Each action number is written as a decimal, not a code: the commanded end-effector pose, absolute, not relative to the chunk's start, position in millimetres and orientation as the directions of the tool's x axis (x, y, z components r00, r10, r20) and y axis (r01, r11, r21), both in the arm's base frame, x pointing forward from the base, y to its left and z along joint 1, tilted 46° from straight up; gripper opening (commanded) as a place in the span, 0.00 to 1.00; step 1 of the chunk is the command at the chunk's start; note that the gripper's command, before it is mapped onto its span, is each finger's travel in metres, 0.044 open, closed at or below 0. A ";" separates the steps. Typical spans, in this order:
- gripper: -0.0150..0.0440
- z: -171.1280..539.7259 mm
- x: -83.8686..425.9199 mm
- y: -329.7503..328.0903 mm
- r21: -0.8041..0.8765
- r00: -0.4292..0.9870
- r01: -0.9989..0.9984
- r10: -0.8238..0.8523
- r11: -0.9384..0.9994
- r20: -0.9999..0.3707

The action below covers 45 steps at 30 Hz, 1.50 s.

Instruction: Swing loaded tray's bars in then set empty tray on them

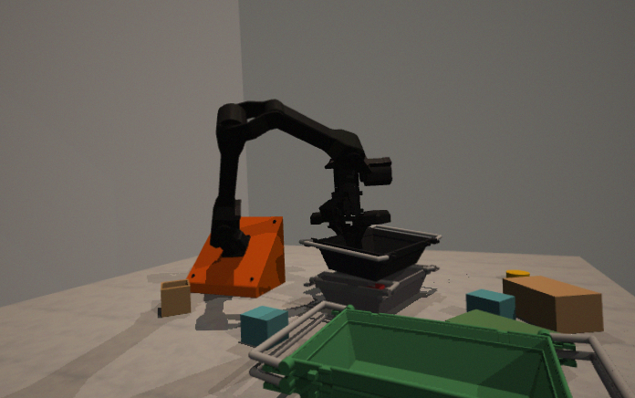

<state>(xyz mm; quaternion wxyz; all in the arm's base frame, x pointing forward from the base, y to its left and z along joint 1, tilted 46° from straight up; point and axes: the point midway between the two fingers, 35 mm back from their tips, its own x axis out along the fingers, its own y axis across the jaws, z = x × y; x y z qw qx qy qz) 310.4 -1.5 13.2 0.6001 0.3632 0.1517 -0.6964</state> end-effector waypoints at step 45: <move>0.25 5.4 305.1 -11.2 0.212 -0.039 0.943 -0.719 -0.256 -0.694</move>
